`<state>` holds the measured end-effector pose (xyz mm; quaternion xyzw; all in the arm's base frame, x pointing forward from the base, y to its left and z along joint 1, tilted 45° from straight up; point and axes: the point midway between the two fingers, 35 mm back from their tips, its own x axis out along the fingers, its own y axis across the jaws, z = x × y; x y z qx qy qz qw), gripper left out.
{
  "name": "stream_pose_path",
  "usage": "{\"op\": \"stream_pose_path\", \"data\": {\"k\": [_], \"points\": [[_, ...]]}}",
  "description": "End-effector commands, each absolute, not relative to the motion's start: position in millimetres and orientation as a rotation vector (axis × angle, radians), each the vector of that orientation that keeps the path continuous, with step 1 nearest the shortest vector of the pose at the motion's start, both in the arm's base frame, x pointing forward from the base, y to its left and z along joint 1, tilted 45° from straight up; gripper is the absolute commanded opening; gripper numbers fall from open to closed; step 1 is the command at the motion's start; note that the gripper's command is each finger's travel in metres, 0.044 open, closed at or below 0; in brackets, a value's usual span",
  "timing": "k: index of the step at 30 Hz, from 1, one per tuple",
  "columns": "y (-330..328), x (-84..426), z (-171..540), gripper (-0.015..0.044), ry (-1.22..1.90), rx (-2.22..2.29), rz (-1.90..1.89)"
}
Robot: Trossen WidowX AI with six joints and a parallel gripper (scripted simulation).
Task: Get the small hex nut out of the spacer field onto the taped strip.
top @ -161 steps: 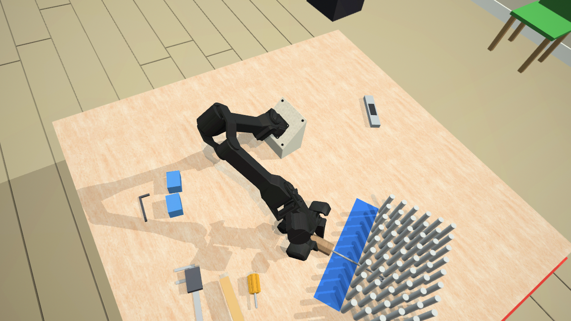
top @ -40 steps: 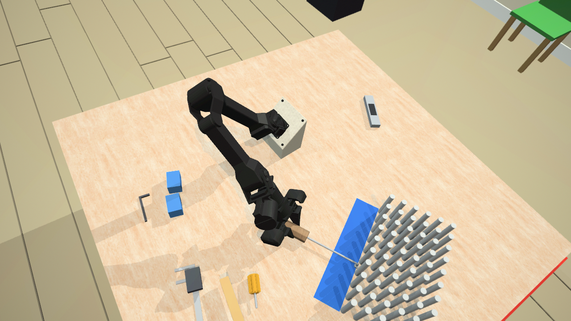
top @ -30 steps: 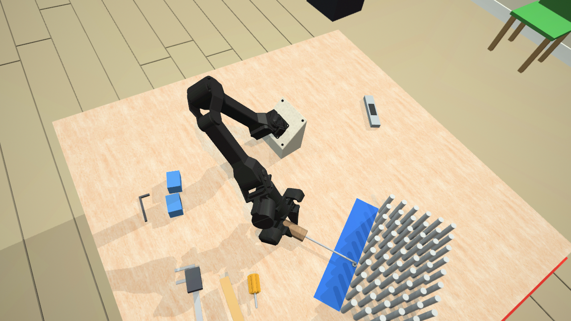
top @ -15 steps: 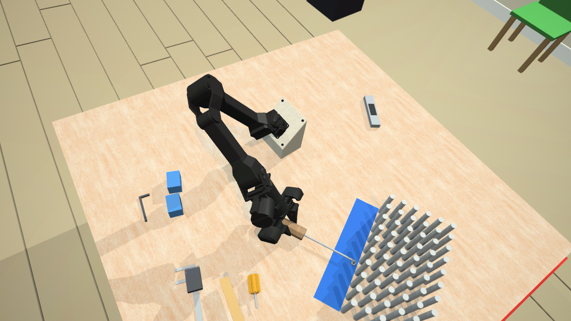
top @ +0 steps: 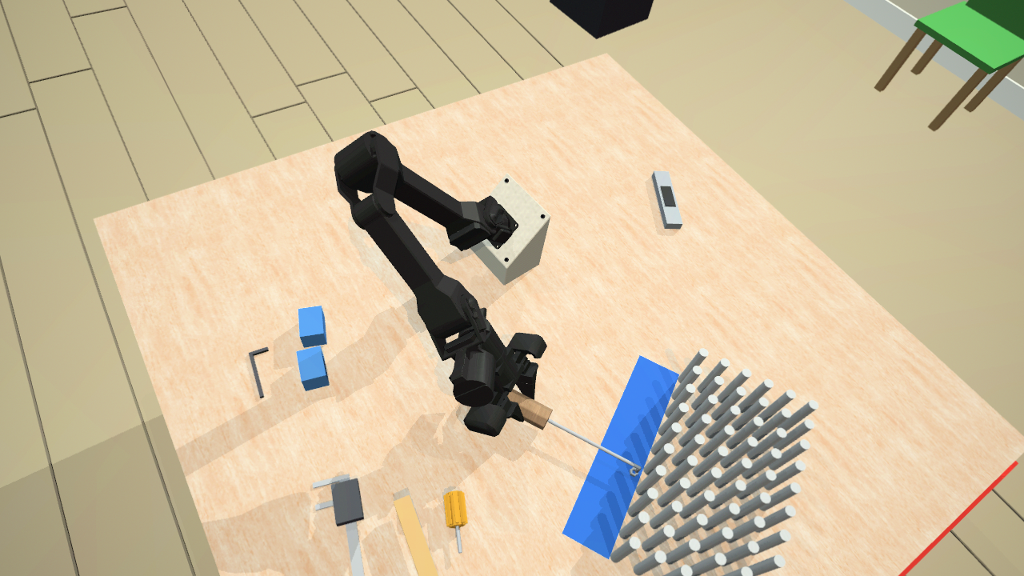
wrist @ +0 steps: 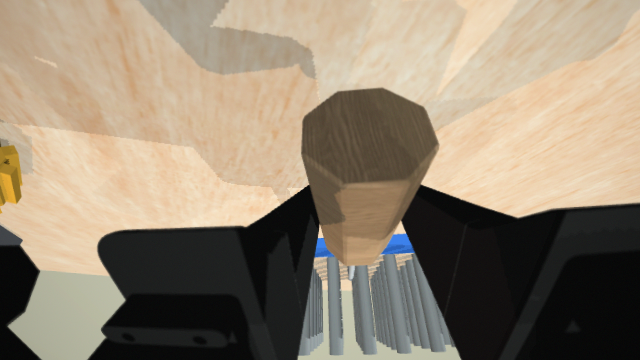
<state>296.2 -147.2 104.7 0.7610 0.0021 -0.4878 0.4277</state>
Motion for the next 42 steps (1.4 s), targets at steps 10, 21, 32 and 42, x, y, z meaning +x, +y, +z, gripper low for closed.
{"op": "stream_pose_path", "data": {"k": [10,21,32,42], "points": [[-145,284,118,0.0000,0.000,1.907,-1.206],[-146,258,128,0.0000,0.006,1.903,-1.209],[-114,268,160,0.0000,0.013,1.911,-1.222],[-80,269,194,0.0000,0.008,1.914,-1.221]]}}
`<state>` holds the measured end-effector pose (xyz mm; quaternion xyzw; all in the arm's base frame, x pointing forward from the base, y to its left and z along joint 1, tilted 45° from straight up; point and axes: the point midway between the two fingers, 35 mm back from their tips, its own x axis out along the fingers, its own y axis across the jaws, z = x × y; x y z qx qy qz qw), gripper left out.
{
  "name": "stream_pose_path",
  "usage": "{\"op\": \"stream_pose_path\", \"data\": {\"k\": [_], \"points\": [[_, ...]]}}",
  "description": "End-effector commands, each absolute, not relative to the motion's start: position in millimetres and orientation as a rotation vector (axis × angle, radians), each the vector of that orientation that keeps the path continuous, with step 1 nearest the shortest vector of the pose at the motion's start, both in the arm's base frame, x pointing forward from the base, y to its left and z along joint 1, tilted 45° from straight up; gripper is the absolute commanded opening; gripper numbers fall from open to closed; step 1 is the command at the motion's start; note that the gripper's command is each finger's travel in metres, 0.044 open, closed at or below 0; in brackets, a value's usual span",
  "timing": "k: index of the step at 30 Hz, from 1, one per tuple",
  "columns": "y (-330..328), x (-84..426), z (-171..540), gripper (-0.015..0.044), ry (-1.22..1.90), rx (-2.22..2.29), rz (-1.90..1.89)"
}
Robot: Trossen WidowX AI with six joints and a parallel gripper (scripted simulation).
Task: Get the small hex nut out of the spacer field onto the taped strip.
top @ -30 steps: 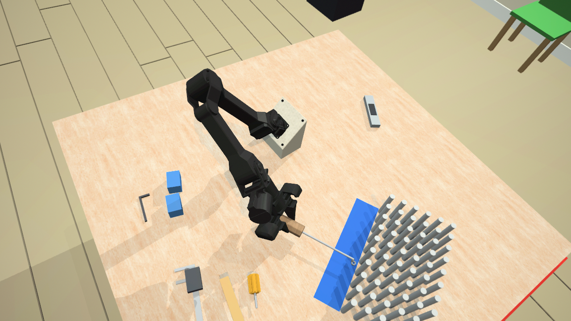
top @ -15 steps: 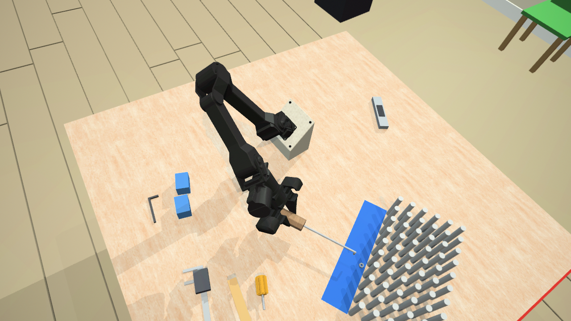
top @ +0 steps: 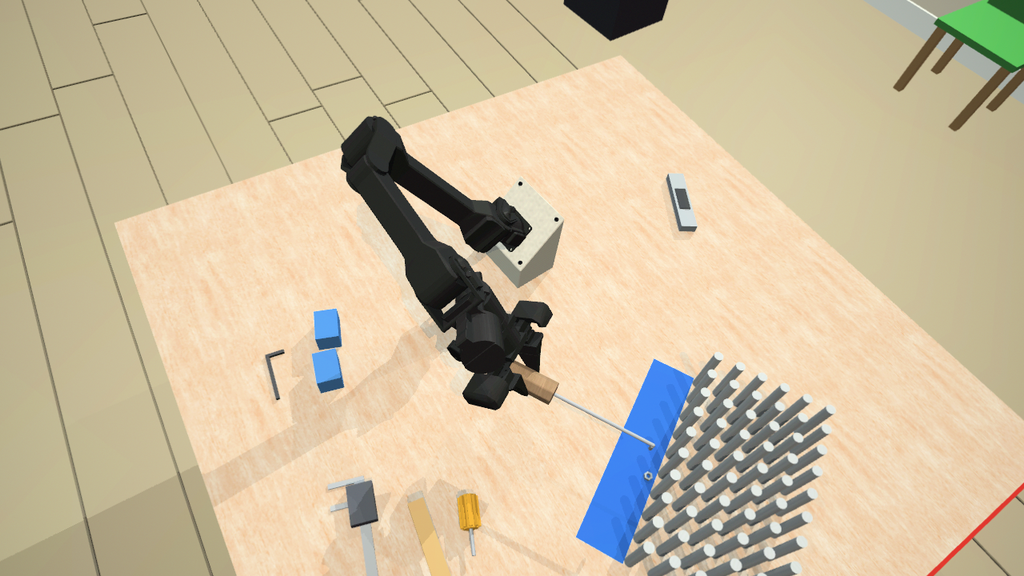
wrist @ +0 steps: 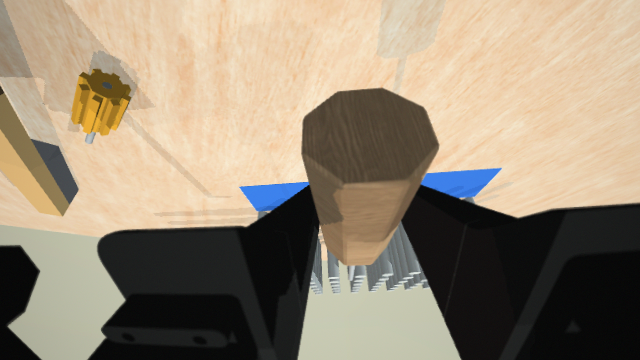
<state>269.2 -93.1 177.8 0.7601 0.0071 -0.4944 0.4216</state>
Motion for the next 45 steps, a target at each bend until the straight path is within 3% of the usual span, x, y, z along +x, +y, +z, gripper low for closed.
{"op": "stream_pose_path", "data": {"k": [1,8,20,45], "points": [[-77,269,198,0.0000,0.007,1.914,-1.220],[-58,263,218,0.0000,0.004,1.912,-1.210],[-31,306,184,0.0000,0.107,1.897,-1.242],[89,365,106,0.0000,0.309,1.805,-1.251]]}}
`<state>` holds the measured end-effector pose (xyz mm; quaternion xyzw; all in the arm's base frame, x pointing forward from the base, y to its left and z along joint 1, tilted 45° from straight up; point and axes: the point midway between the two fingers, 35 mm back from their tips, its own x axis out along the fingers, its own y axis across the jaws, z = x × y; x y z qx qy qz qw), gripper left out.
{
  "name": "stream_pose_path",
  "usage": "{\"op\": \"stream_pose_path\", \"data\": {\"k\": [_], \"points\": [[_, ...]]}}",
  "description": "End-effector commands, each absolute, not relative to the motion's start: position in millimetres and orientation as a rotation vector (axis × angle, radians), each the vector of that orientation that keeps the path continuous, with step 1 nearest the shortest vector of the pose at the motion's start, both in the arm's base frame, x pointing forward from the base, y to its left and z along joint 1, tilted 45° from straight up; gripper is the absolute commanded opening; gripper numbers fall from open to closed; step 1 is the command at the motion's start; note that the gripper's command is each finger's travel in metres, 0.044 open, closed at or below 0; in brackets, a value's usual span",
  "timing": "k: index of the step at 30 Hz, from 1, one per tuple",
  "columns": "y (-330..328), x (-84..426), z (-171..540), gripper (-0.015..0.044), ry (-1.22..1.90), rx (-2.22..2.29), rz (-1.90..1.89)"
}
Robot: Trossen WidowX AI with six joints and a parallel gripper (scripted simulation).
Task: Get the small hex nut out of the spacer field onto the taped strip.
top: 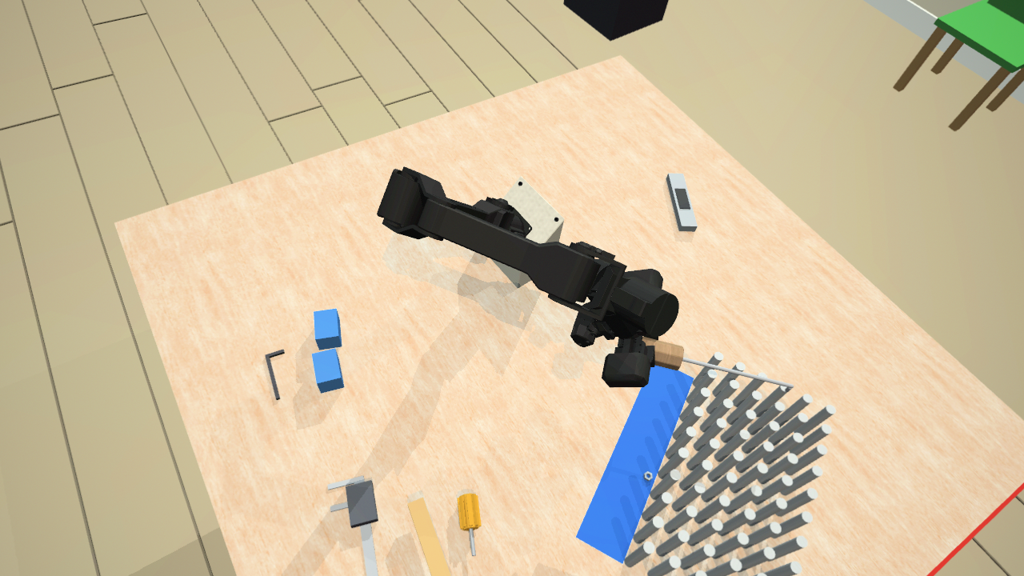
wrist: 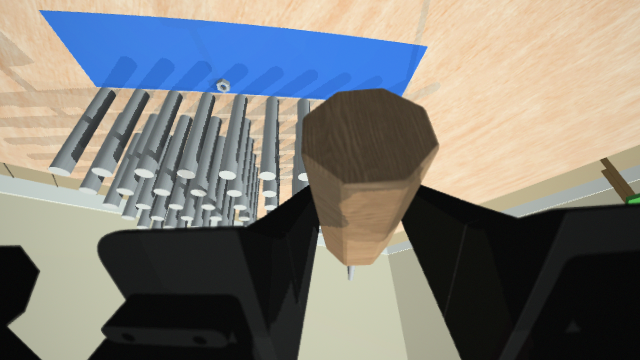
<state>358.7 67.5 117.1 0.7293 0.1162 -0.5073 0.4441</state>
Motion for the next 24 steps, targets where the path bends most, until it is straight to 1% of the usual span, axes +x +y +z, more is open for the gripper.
{"op": "stream_pose_path", "data": {"k": [1,12,24], "points": [[94,366,102,0.0000,0.315,1.802,-1.252],[152,369,56,0.0000,0.375,1.761,-1.261],[212,356,0,0.0000,0.421,1.714,-1.269]]}}
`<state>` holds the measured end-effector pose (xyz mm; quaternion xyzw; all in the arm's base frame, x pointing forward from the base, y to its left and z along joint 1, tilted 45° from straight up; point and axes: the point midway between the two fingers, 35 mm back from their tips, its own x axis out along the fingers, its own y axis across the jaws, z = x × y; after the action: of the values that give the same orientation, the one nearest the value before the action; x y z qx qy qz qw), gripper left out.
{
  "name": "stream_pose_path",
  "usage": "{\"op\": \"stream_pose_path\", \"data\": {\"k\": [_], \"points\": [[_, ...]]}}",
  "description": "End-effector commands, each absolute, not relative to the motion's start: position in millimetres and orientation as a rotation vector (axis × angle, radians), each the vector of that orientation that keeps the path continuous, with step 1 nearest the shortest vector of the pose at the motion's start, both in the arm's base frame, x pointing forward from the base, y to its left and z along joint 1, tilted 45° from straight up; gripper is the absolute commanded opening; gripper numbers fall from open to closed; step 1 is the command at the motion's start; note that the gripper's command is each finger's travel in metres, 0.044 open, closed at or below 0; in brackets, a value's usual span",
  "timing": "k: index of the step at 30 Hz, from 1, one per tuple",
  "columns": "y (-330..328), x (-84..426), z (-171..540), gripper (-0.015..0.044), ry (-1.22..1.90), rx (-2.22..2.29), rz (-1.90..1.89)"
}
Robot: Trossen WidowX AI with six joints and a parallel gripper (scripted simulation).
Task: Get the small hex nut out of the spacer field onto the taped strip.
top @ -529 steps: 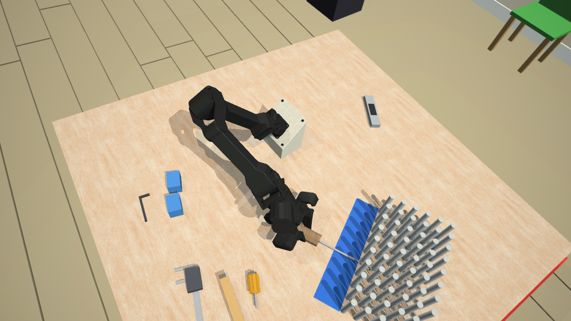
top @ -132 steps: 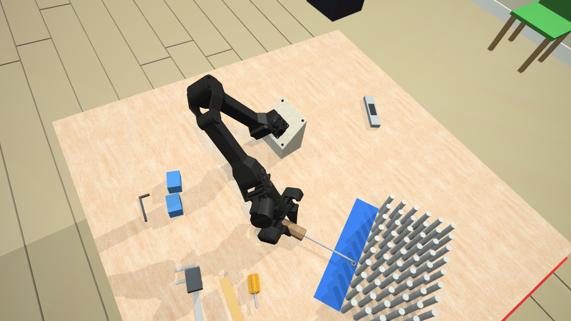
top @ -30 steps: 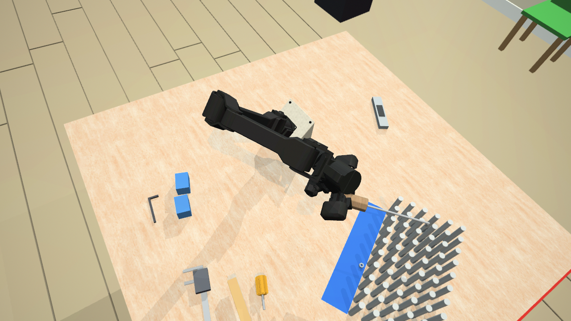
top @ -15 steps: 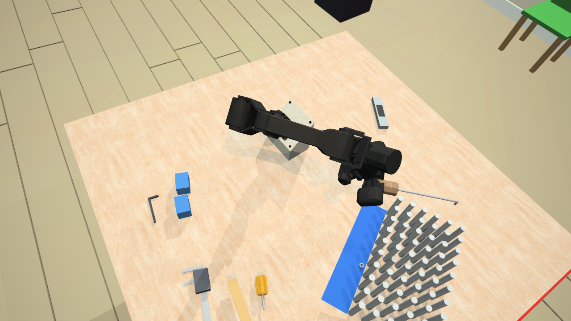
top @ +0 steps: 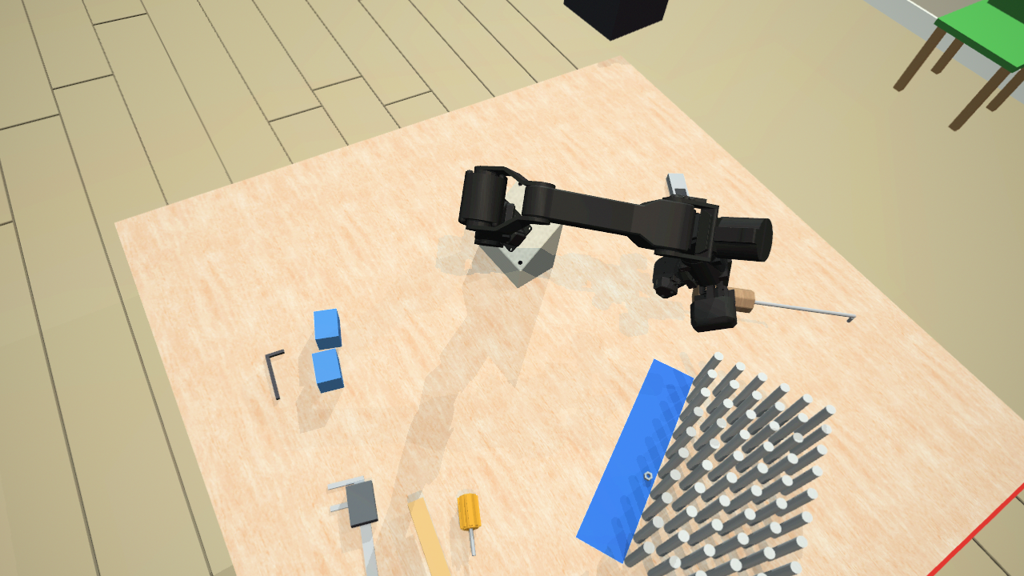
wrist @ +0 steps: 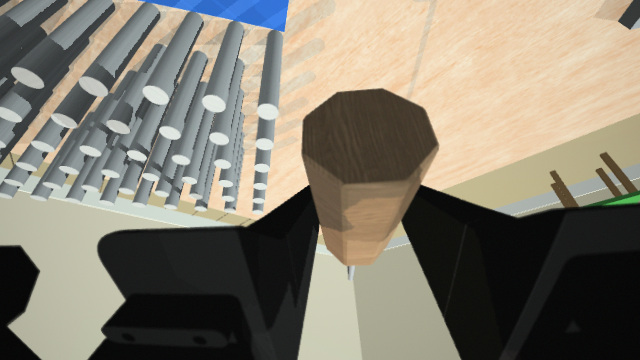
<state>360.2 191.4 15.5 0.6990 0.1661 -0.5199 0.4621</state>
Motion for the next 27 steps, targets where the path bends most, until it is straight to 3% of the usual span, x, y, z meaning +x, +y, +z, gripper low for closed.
{"op": "stream_pose_path", "data": {"k": [1,18,27], "points": [[217,354,-5,0.0000,0.425,1.709,-1.269],[285,307,-93,0.0000,0.460,1.642,-1.265],[286,305,-98,0.0000,0.460,1.640,-1.265]]}}
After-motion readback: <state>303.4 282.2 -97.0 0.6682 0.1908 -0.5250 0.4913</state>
